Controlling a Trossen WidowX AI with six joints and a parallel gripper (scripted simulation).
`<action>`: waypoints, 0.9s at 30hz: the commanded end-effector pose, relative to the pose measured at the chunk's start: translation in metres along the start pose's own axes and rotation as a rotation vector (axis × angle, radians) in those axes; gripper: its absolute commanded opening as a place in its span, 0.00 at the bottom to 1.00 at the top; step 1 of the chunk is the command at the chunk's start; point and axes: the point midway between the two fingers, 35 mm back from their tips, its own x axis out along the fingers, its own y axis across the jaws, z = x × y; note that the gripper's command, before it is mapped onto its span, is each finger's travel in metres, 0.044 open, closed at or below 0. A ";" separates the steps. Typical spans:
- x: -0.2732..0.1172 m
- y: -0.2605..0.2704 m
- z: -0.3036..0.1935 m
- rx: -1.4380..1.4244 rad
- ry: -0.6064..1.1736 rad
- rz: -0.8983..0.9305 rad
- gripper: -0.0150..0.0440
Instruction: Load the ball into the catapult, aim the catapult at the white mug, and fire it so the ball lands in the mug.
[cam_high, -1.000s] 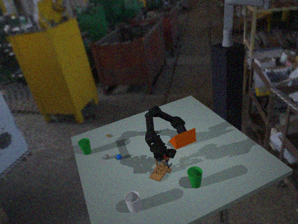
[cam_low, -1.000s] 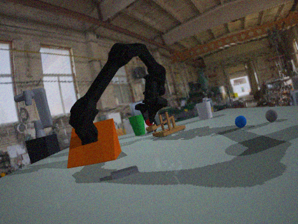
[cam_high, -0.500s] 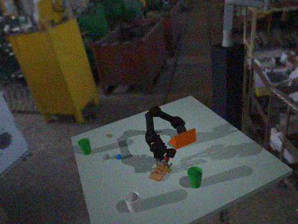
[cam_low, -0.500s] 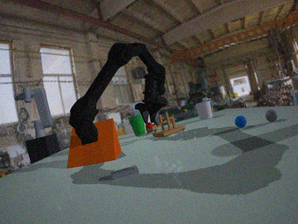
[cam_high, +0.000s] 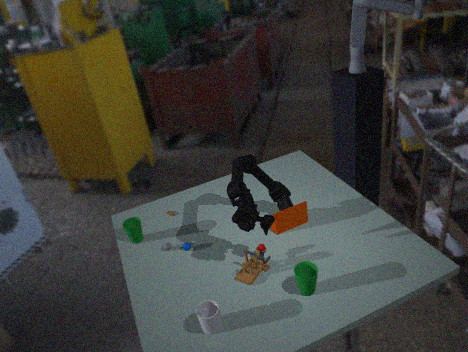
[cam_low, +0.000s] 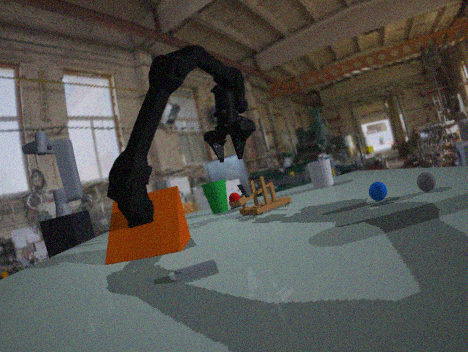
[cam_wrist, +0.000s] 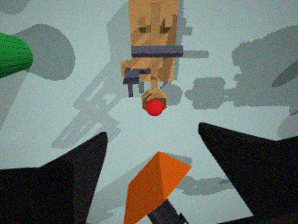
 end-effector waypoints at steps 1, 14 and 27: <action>0.000 0.006 0.033 -0.024 -0.107 0.033 1.00; -0.037 0.015 0.142 -0.073 -0.539 0.098 1.00; -0.097 -0.004 0.235 -0.118 -0.946 -0.003 1.00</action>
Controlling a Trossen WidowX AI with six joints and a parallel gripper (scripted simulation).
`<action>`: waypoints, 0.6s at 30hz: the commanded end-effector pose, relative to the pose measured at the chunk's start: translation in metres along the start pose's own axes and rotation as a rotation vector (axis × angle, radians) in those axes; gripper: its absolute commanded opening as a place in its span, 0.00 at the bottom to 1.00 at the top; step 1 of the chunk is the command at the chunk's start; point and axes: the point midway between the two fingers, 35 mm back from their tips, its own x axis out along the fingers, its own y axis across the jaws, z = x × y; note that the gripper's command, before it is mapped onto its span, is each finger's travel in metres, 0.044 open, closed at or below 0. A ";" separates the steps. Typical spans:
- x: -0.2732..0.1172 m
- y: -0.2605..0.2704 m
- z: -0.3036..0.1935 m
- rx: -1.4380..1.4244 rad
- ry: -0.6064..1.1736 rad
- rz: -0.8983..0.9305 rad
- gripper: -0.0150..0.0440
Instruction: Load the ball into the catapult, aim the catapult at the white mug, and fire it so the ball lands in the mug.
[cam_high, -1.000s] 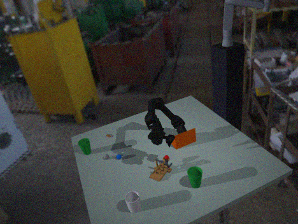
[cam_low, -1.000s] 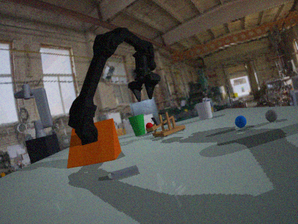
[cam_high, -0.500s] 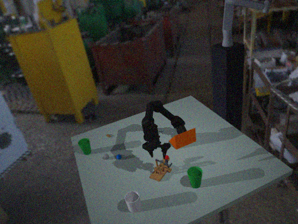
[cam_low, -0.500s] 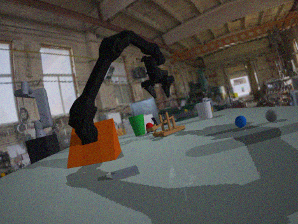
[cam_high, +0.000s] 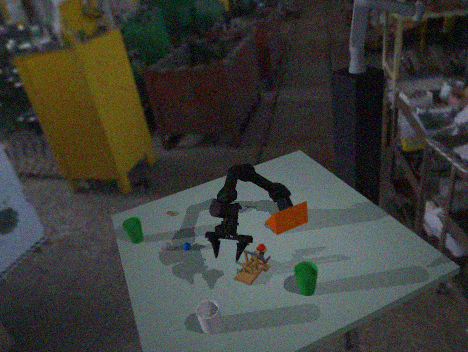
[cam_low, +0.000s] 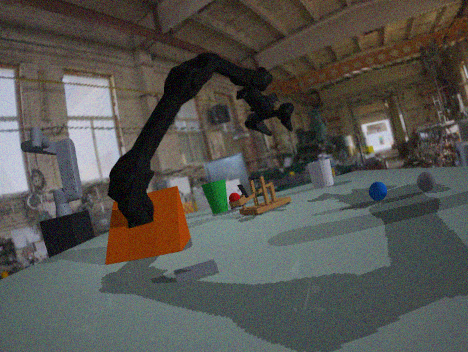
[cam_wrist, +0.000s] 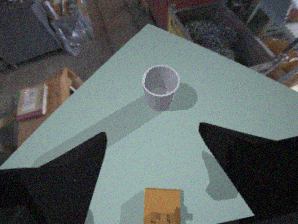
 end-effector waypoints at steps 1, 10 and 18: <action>0.005 -0.013 0.034 -0.031 -0.127 -0.054 1.00; 0.006 -0.015 0.039 -0.035 -0.144 -0.062 1.00; 0.006 -0.017 0.039 -0.033 -0.144 -0.064 1.00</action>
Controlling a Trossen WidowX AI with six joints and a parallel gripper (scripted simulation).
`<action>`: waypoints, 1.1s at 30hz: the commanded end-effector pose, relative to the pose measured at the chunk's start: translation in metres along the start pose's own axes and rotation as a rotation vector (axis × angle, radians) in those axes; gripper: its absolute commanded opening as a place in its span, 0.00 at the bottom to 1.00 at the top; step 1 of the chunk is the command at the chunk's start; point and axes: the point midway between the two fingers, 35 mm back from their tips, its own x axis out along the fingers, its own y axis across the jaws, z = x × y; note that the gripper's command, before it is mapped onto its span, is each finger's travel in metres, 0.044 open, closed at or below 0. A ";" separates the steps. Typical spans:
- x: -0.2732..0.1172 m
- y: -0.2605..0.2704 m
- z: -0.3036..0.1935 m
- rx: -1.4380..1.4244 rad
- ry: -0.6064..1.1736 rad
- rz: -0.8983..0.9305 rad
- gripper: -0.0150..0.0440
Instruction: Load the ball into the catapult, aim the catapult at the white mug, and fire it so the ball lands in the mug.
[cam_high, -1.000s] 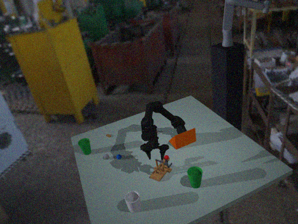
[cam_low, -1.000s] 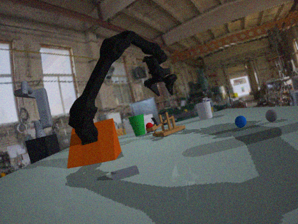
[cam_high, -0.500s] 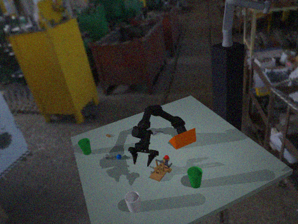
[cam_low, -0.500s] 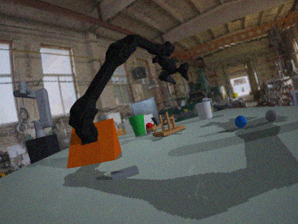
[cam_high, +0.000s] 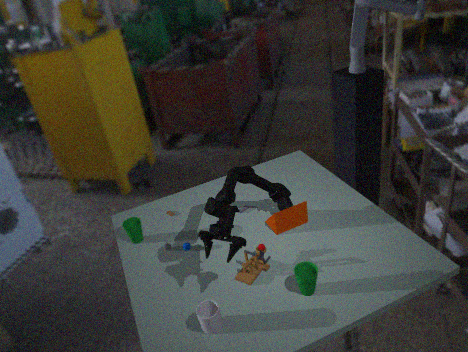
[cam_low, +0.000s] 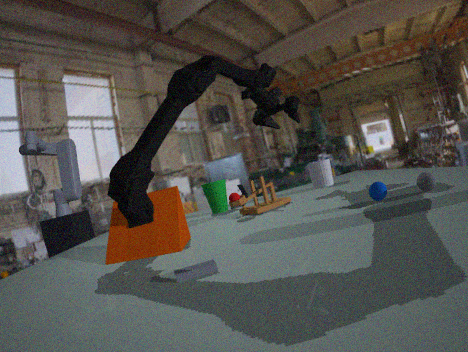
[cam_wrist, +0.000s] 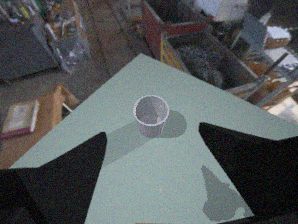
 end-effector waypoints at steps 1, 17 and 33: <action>0.001 -0.007 0.001 0.004 -0.001 -0.013 1.00; 0.001 -0.008 0.001 0.006 -0.001 -0.016 0.51; 0.001 -0.008 0.001 0.006 -0.001 -0.016 0.25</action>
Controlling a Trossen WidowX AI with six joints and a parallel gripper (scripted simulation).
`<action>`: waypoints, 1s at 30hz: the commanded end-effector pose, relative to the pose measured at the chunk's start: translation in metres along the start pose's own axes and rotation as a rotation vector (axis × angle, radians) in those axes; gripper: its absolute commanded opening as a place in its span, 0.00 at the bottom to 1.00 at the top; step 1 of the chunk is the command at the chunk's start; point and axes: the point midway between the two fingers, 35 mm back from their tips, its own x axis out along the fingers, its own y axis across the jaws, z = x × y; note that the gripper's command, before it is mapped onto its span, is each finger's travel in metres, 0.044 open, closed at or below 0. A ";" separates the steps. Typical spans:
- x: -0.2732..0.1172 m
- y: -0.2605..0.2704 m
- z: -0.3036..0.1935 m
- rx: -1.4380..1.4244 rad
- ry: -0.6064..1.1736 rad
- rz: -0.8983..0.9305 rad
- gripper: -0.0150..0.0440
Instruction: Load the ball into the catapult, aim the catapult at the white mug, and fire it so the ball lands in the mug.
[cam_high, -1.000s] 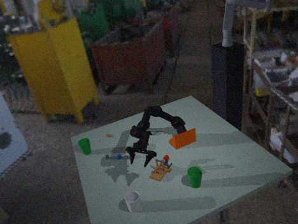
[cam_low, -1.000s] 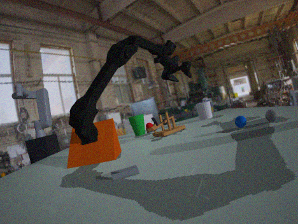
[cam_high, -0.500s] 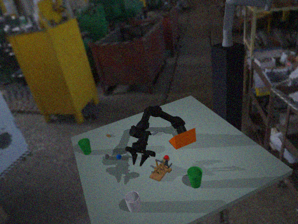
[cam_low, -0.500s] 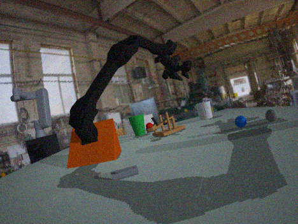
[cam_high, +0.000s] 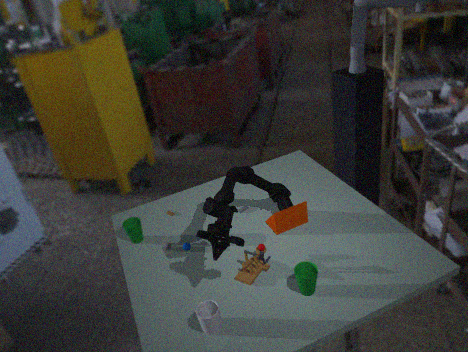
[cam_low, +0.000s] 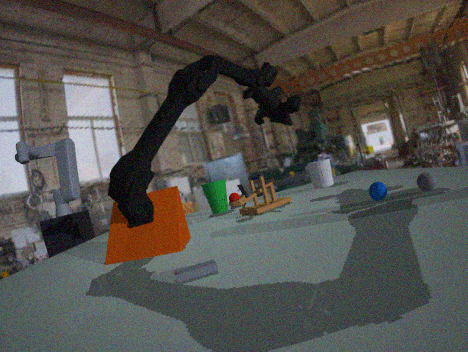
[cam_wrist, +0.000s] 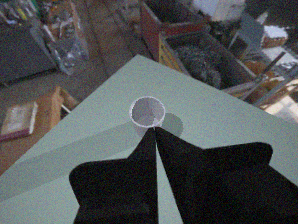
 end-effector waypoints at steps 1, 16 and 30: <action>0.000 0.000 0.000 -0.003 0.001 -0.004 0.25; -0.008 0.052 -0.056 -0.347 0.190 0.010 0.25; -0.027 0.090 -0.118 -0.745 0.383 0.028 0.25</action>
